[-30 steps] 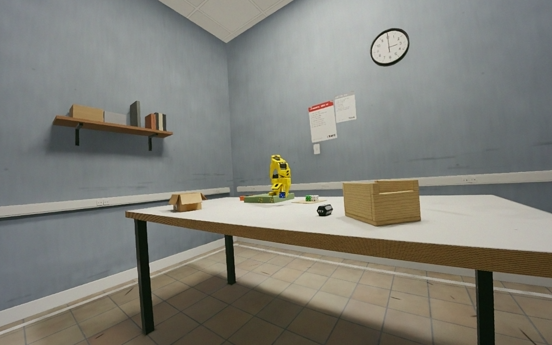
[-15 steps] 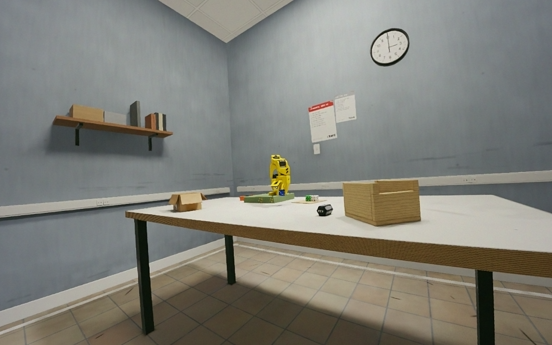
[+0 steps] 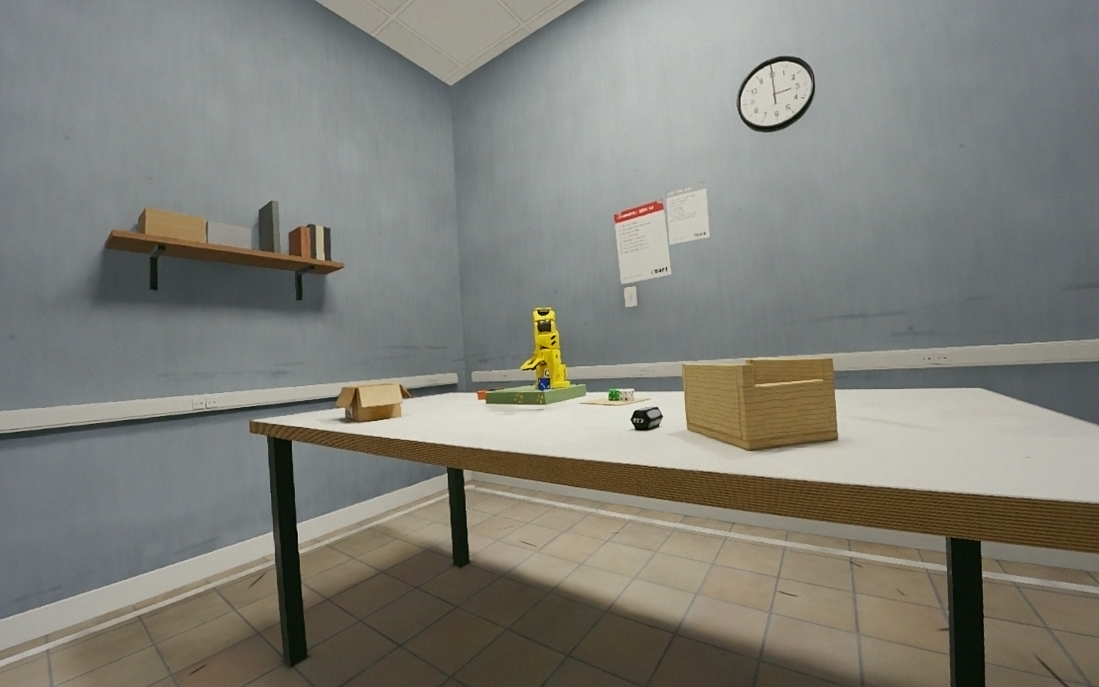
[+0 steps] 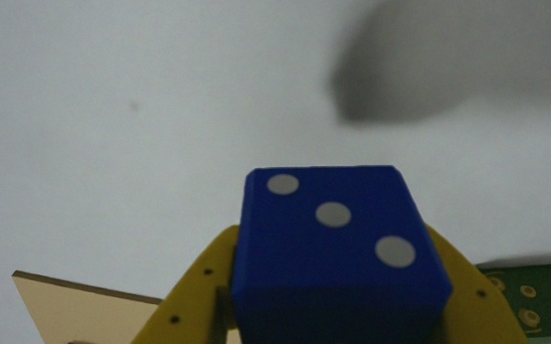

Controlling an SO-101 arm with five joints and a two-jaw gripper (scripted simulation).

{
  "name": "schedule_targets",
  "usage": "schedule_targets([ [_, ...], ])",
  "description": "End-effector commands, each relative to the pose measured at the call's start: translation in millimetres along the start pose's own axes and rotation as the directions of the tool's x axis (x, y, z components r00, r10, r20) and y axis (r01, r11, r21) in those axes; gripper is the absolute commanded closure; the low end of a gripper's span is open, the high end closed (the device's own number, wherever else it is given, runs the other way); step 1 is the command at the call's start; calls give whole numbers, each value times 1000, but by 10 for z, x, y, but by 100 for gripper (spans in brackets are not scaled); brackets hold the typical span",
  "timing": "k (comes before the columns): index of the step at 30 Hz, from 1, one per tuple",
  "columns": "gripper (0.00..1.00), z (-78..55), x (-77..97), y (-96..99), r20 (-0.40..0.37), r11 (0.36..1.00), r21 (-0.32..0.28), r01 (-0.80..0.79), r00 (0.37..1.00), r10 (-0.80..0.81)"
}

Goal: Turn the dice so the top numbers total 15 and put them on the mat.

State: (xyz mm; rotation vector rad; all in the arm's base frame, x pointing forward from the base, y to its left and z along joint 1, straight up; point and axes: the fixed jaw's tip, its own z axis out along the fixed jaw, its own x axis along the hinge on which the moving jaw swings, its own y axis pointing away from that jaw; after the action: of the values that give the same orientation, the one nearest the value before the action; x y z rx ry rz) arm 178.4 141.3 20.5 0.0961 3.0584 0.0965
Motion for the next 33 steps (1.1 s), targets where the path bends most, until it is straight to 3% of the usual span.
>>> schedule_targets([
  [1, 100, -28, -84, -155, 83, 999, -53, -6, 996, 10],
  [7, 100, -22, -121, -298, 132, 998, -70, -8, 991, 17],
  [19, 100, -15, -155, -343, 163, 997, -81, -5, 986, 18],
  [33, 100, -6, -406, -739, 451, 993, -115, 33, 892, 23],
])
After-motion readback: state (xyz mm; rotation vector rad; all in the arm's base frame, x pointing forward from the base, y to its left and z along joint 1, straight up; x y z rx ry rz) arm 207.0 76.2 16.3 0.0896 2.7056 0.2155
